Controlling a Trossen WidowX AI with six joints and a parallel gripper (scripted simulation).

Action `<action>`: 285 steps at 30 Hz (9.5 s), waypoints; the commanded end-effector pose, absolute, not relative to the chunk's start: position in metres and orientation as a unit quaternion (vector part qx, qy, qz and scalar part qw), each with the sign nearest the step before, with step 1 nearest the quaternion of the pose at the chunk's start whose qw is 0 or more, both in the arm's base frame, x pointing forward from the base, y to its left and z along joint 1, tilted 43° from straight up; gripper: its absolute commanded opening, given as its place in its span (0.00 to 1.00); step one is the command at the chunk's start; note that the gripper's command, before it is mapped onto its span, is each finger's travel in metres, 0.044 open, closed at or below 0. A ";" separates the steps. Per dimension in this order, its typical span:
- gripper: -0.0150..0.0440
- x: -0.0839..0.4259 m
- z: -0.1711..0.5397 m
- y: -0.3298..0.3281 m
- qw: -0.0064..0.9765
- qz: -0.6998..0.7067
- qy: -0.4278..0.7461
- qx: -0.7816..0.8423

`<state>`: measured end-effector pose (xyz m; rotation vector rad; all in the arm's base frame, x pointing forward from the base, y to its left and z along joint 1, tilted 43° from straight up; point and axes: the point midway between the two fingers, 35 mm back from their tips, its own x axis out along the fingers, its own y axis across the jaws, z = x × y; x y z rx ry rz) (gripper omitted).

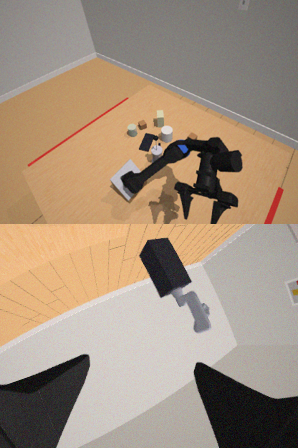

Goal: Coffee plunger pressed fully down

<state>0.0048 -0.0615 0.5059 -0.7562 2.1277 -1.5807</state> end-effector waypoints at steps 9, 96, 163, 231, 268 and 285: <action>1.00 -0.014 0.493 -0.063 0.288 -0.602 0.694 -0.270; 1.00 0.165 0.185 0.168 0.902 -0.072 0.243 -0.348; 0.44 0.186 0.125 0.145 0.912 -0.015 0.181 -0.367; 0.44 0.220 0.054 0.096 0.912 -0.015 0.180 -0.368; 0.44 0.228 0.056 0.103 0.917 -0.013 0.174 -0.360; 0.89 0.228 0.056 0.103 0.917 -0.013 0.174 -0.360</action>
